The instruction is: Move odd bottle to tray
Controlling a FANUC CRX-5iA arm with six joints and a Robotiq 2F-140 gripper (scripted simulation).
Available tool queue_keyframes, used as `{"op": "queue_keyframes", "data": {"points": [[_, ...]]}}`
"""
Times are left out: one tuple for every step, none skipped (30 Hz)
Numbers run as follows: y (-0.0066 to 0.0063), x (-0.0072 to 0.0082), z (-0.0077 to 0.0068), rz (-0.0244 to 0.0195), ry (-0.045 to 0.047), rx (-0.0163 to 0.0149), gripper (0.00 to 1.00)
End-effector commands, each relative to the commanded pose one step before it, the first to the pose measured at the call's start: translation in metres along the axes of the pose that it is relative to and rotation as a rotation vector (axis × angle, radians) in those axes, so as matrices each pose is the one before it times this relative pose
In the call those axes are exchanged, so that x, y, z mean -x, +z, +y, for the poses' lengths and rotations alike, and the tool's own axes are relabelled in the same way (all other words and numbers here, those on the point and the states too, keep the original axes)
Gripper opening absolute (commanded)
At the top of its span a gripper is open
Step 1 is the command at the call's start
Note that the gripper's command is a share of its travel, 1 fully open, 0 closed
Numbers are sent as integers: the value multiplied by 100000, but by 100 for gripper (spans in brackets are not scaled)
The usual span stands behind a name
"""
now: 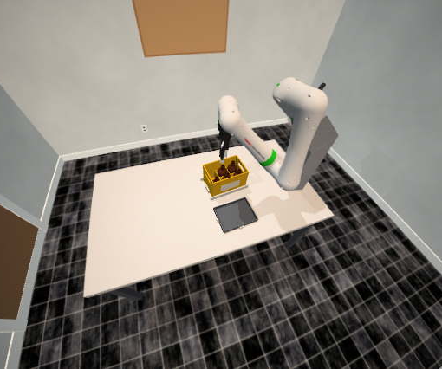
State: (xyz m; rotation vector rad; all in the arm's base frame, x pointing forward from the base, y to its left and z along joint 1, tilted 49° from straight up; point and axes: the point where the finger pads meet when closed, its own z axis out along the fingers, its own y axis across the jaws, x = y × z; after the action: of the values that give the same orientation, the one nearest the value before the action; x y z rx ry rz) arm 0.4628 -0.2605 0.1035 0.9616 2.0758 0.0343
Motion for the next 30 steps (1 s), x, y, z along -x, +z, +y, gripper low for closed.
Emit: {"op": "queue_keyframes", "data": {"points": [[248, 16, 9, -95, 25, 42, 44], [104, -1, 1, 1, 1, 1, 44], [0, 0, 0, 0, 0, 0, 44], [0, 0, 0, 0, 0, 0, 44], [111, 0, 1, -1, -1, -1, 44], [115, 0, 1, -1, -1, -1, 44], [119, 0, 1, 0, 0, 0, 44], [123, -1, 1, 1, 1, 1, 44], [127, 0, 1, 0, 0, -1, 44], [130, 0, 1, -1, -1, -1, 44], [132, -1, 1, 0, 0, 0, 44], [134, -1, 1, 1, 1, 2, 44], [137, 1, 1, -1, -1, -1, 44], [137, 0, 1, 0, 0, 0, 44], [137, -1, 1, 1, 1, 1, 44], [137, -1, 1, 0, 0, 0, 44], [136, 0, 1, -1, -1, -1, 44], [134, 0, 1, 0, 0, 0, 44], [131, -1, 1, 1, 1, 1, 44], [0, 0, 0, 0, 0, 0, 44], [0, 0, 0, 0, 0, 0, 44], [130, 0, 1, -1, -1, -1, 44], [126, 0, 1, 0, 0, -1, 44], [122, -1, 1, 0, 0, 0, 44], [117, -1, 0, 1, 1, 1, 44], [113, 0, 1, -1, 0, -1, 44], [107, 0, 1, 0, 0, -1, 44], [101, 0, 1, 0, 0, 0, 44], [94, -1, 0, 0, 0, 1, 44], [87, -1, 0, 1, 1, 1, 44]]}}
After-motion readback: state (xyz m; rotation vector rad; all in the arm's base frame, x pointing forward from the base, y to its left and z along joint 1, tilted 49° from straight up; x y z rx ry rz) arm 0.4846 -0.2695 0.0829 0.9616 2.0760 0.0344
